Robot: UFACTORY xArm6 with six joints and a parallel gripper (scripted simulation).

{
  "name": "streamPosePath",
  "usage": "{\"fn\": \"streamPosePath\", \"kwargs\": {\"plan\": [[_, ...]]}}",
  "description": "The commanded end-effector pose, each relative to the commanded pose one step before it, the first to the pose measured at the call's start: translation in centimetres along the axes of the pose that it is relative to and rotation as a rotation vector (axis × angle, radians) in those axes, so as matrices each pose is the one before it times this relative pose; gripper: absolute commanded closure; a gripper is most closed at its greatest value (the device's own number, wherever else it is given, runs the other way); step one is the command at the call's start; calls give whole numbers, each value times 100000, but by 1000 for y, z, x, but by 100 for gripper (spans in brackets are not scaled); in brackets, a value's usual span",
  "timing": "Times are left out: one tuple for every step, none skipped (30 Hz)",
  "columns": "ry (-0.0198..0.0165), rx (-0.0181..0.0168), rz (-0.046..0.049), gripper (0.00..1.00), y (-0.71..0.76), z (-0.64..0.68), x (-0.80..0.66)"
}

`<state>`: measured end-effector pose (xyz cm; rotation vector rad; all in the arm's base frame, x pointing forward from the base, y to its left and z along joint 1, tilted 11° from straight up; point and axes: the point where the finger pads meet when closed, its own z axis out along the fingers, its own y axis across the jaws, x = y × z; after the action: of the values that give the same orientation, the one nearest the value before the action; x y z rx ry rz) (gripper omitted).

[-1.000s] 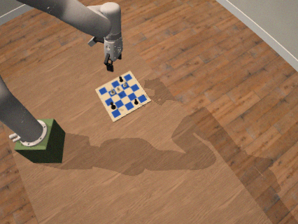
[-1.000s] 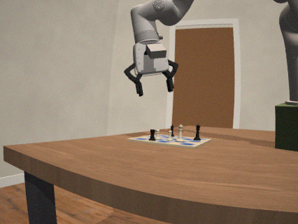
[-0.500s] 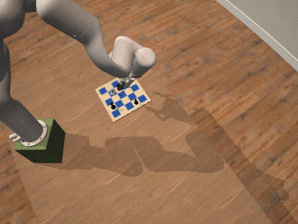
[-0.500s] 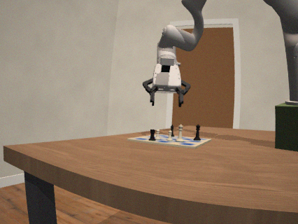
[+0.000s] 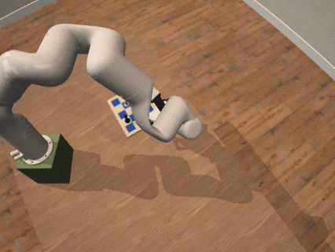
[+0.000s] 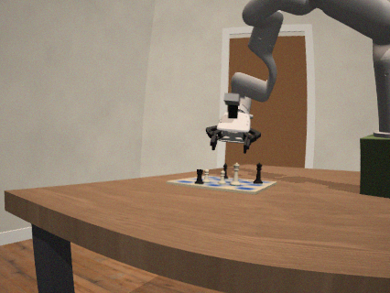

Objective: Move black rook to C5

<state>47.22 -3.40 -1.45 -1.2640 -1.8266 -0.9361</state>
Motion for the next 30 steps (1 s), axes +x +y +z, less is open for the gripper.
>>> {"fn": "streamPosePath", "kwargs": {"plan": [[11066,-2843,3429,0,-113,-1167,-1539],[0,0,0,0,0,0,0],[5180,-2674,1889,0,-122,-722,-821],[0,0,0,0,0,0,0],[4980,-2494,1558,0,-210,-733,-720],[0,0,0,0,0,0,0],[0,0,0,0,0,0,0],[4009,-2164,1514,0,-5,-633,-585],[0,0,0,0,0,0,0],[3689,-1907,1298,0,-46,-592,-496],[0,0,0,0,0,0,0],[3442,-1669,1075,0,-114,-556,-419],[0,0,0,0,0,0,0],[2657,-1415,921,0,7,-470,-340],[0,0,0,0,0,0,0],[1991,-1183,802,0,103,-381,-274],[0,0,0,0,0,0,0],[0,0,0,0,0,0,0],[0,0,0,0,0,0,0],[1788,-990,669,0,52,-332,-223],[1577,-816,552,0,13,-285,-180],[1363,-663,449,0,-13,-240,-143],[0,0,0,0,0,0,0],[1149,-528,359,0,-29,-198,-111],[940,-411,281,0,-36,-158,-85],[742,-311,213,0,-37,-123,-63],[557,-226,156,0,-32,-91,-46],[391,-155,107,0,-25,-63,-31],[248,-97,67,0,-17,-40,-19],[133,-51,36,0,-9,-21,-10]]}}
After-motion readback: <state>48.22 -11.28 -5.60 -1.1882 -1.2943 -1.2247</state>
